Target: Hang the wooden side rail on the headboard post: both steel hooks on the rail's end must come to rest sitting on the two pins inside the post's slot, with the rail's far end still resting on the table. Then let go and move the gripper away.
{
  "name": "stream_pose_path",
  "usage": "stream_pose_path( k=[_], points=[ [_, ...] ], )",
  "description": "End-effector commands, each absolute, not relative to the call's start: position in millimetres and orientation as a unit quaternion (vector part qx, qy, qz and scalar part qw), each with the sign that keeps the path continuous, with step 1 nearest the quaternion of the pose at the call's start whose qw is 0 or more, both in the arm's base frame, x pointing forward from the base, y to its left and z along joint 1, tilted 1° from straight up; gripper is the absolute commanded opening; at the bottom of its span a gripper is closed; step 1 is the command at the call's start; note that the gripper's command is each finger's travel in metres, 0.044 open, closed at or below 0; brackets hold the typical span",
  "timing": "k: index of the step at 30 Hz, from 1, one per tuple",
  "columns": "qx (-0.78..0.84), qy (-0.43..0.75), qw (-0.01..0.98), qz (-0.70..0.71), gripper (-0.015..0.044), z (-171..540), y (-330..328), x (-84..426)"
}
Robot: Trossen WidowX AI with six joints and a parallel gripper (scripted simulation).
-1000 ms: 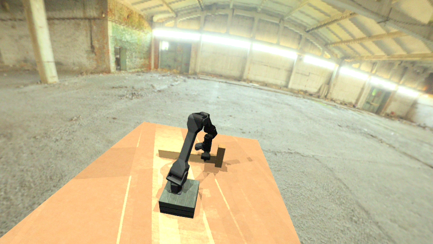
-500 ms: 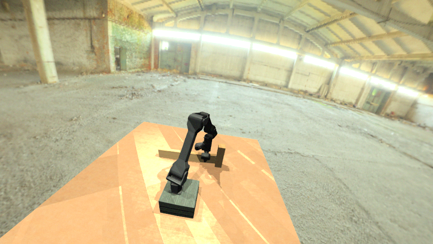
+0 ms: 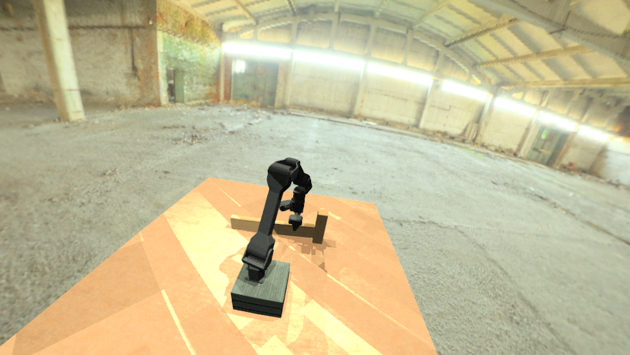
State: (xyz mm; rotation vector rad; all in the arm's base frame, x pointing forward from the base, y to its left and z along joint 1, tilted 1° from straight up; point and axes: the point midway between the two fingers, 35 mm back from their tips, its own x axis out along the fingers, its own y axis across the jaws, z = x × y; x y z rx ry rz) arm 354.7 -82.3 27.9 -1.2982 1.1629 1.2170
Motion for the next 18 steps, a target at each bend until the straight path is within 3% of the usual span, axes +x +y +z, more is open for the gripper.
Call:
stream_pose_path(
  k=[1,18],
  points=[
    [-0.533,0.479,0.487,0.5,0.044,27.4,-73.1,353.7],
    [-0.535,0.476,0.483,0.504,0.044,27.2,-74.0,354.3]
  ],
)
